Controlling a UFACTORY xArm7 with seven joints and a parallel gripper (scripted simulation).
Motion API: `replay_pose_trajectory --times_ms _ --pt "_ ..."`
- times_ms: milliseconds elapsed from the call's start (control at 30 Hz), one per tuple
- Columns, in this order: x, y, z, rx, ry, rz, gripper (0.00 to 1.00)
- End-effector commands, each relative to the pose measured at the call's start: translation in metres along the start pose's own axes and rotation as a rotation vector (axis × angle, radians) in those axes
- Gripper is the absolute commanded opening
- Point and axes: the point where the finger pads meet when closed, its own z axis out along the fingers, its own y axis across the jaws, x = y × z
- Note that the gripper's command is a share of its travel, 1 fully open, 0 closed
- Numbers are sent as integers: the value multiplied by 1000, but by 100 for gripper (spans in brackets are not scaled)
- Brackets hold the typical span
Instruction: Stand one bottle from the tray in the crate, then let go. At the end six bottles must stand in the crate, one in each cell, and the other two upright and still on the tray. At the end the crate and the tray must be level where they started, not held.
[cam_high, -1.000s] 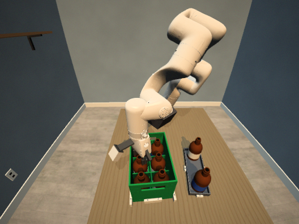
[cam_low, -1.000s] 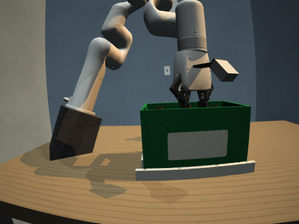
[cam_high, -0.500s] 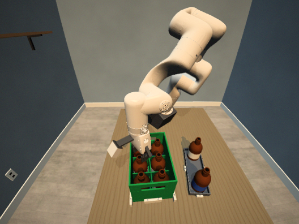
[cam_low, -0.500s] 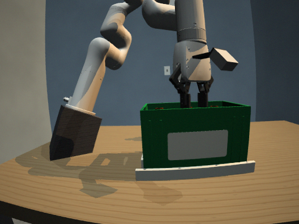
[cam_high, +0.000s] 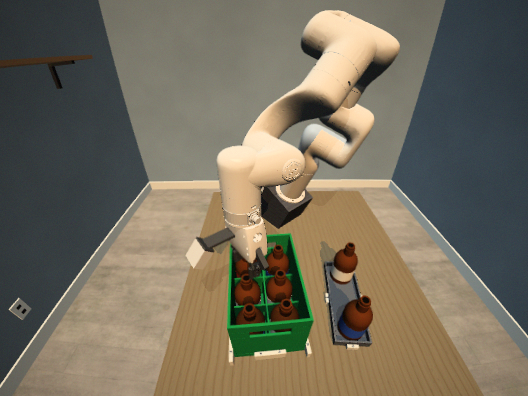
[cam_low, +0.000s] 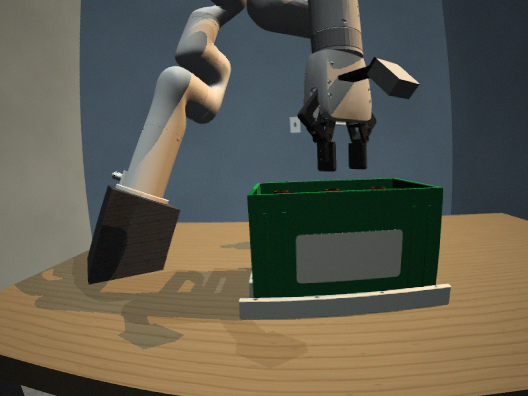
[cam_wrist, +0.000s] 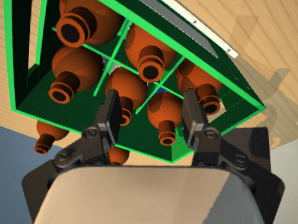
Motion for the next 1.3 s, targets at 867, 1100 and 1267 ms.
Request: replay_pose_trajectory --times_ms 867,1100,1267 --pt "1 0 -26 1 3 0 0" --pt "1 0 -26 1 3 0 0" --pt "1 0 -26 1 3 0 0"
